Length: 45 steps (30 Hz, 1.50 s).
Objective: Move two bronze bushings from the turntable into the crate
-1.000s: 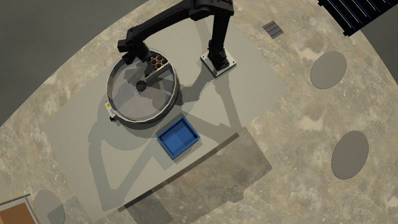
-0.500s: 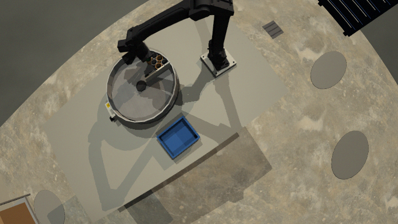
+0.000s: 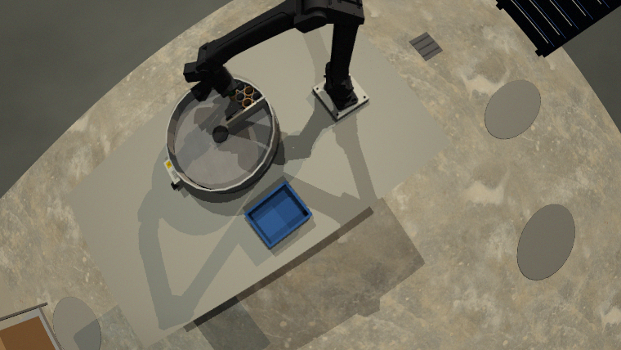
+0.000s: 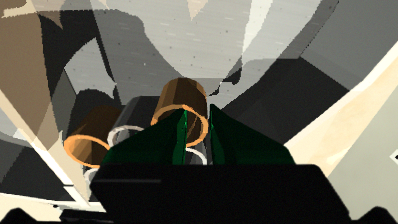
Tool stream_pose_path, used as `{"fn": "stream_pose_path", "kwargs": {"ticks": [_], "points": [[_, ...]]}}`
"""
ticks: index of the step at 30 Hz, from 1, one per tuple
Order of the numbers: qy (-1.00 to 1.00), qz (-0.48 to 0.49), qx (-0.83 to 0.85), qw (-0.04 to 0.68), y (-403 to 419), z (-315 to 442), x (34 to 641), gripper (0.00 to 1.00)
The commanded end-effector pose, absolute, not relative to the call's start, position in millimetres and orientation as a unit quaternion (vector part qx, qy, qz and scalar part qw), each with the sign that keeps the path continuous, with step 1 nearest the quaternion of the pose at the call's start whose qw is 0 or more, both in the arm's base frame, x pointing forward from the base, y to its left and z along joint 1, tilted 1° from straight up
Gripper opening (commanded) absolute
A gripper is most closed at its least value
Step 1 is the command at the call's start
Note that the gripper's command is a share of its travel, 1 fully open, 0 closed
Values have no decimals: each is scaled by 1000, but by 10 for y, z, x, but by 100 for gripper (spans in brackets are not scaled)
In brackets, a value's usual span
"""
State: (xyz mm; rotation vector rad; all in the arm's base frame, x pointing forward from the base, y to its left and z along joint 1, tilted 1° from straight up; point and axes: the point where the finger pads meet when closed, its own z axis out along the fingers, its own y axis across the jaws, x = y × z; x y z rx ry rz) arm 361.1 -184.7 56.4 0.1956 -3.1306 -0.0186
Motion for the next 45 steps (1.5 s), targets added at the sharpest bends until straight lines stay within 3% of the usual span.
{"fn": "stream_pose_path", "kwargs": {"ticks": [1, 34, 35, 45], "points": [[-998, 3, 63, -14, -1859, 619, 3715, 18], [-998, 3, 63, -14, -1859, 619, 3715, 18], [-998, 3, 63, -14, -1859, 619, 3715, 0], [-998, -9, 66, 3, -1811, 539, 3641, 0]]}}
